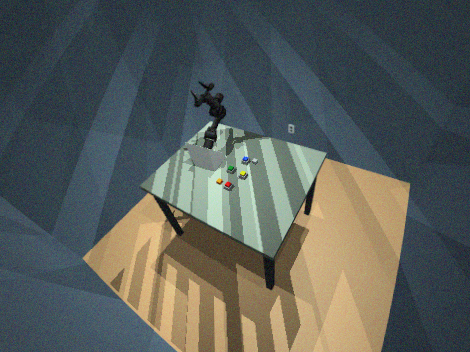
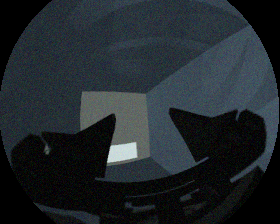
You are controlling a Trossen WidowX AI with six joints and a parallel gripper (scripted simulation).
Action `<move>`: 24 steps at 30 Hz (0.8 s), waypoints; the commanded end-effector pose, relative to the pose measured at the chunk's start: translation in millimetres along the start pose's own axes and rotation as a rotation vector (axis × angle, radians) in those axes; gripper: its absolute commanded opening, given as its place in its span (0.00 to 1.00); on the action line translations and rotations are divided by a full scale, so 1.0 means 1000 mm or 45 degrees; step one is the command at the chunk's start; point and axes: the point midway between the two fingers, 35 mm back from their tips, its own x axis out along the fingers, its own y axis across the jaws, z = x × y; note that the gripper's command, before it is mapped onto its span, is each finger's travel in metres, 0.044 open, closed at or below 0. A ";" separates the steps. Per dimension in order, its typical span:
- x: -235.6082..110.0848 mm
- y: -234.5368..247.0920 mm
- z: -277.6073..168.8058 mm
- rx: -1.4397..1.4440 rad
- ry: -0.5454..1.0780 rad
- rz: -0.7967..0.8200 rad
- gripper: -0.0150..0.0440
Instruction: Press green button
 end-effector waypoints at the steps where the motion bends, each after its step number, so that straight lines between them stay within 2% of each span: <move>1: 0.000 -0.002 -0.005 -0.036 0.024 -0.009 0.93; 2: 0.000 -0.010 -0.019 -0.143 0.096 -0.034 0.93; 6: -0.020 -0.074 -0.105 -0.814 0.631 -0.150 0.93; 12: -0.094 -0.164 -0.172 -1.494 1.403 -0.164 0.93; 18: -0.196 -0.237 -0.179 -1.916 2.260 -0.050 0.93; 24: -0.303 -0.272 -0.133 -1.962 3.245 0.161 0.93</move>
